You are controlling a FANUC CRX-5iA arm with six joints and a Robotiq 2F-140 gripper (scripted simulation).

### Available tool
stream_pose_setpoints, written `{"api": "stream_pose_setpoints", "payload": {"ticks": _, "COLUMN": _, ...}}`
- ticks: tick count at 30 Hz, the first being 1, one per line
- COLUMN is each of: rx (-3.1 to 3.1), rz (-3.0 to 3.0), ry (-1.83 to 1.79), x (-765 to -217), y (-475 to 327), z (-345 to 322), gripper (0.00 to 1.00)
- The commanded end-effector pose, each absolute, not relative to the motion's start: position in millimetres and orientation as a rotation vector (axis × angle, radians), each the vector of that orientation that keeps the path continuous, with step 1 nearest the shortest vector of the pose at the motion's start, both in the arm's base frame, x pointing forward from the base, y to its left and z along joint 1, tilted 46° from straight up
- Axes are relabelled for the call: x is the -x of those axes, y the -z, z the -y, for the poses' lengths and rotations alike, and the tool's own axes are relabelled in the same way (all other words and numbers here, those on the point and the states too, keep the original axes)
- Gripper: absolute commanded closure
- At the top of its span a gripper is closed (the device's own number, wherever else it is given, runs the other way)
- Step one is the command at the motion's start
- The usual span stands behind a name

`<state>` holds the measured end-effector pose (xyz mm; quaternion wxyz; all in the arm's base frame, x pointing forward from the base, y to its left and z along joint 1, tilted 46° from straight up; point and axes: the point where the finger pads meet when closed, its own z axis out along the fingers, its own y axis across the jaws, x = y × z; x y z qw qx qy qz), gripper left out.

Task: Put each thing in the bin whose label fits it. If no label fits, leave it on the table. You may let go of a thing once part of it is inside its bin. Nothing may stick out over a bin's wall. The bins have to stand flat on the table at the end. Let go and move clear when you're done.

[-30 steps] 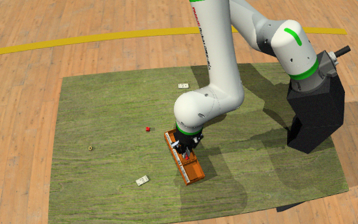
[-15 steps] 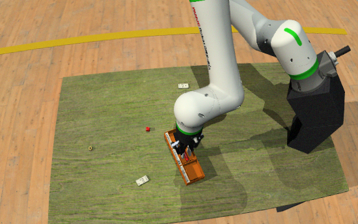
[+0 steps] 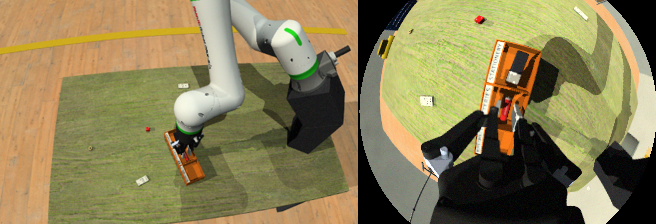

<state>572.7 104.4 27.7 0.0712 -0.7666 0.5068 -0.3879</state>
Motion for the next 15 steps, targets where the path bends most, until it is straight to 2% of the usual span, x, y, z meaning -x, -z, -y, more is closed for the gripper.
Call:
{"api": "stream_pose_setpoints", "payload": {"ticks": 1, "rx": 2.305, "rz": -1.524, "ry": 1.166, "x": -569, "y": -32, "z": -106, "gripper": 0.74}}
{"api": "stream_pose_setpoints", "payload": {"ticks": 15, "rx": 2.305, "rz": -1.524, "ry": 1.166, "x": -558, "y": -43, "z": -111, "gripper": 0.74}}
